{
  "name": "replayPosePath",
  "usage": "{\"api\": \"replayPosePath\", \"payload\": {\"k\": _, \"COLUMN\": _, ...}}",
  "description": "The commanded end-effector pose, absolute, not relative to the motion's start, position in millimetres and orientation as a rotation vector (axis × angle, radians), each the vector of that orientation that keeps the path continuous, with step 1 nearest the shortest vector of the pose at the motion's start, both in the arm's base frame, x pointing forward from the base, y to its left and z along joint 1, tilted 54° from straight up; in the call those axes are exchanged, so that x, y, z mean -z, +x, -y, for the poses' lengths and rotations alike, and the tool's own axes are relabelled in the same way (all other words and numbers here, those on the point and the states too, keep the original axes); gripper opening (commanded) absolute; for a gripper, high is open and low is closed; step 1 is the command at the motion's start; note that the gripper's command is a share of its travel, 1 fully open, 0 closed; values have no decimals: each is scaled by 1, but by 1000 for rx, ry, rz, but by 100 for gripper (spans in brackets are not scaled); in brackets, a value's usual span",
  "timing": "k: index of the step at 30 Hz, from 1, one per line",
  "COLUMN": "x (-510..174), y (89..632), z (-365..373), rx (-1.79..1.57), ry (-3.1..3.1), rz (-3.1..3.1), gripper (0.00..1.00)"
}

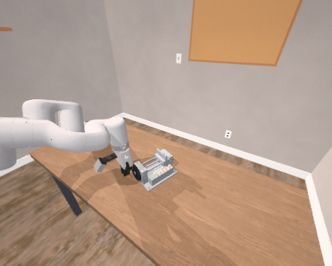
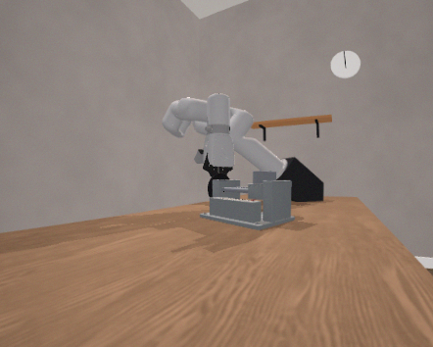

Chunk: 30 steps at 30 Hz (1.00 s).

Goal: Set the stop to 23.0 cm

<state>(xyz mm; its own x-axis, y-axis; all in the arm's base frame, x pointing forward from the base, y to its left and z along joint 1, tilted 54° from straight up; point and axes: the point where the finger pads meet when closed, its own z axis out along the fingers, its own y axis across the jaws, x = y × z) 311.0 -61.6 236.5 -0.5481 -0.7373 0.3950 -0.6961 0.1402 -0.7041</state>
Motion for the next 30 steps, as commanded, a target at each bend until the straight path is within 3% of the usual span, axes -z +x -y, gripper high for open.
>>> {"api": "replayPosePath", "payload": {"k": 1, "x": -240, "y": 311, "z": 59, "rx": 1401, "ry": -1470, "rz": -2334, "gripper": 6}}
{"api": "replayPosePath", "payload": {"k": 30, "x": -279, "y": 337, "z": 58, "rx": 1401, "ry": -1470, "rz": -2334, "gripper": 6}}
